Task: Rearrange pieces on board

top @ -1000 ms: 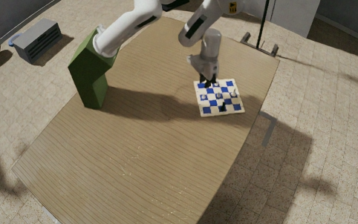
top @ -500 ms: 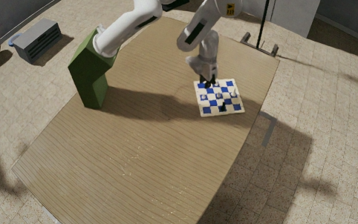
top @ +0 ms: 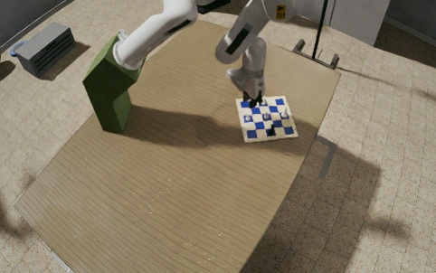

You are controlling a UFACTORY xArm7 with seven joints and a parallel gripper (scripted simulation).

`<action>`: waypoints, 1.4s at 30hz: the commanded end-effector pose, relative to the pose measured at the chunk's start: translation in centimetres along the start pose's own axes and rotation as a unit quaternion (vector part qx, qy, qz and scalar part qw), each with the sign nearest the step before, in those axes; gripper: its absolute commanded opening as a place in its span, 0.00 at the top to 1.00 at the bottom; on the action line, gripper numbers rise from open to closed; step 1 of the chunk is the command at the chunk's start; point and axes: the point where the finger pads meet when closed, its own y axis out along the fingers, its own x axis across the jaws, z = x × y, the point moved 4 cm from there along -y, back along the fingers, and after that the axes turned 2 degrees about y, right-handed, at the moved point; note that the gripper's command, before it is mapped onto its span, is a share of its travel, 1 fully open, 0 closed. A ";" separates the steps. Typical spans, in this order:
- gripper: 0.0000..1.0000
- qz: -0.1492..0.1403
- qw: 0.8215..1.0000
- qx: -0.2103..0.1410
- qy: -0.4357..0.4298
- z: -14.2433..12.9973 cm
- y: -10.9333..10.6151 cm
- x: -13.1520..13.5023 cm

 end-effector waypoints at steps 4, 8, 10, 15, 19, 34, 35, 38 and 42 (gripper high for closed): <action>0.65 0.000 1.000 -0.001 0.000 0.0 0.3 0.0; 0.65 0.000 1.000 -0.001 0.000 0.0 0.6 0.0; 0.65 0.000 1.000 -0.001 0.000 0.0 0.9 0.0; 0.65 0.000 1.000 -0.001 0.000 0.0 1.6 0.0; 0.65 0.000 1.000 -0.001 0.000 0.0 2.3 0.0; 0.65 0.000 1.000 -0.001 0.000 0.0 4.3 0.0; 0.65 0.000 1.000 -0.001 0.000 0.0 4.4 0.0; 0.65 0.000 1.000 -0.001 0.000 0.0 4.6 0.0; 0.65 0.000 1.000 -0.001 0.000 0.0 4.8 0.0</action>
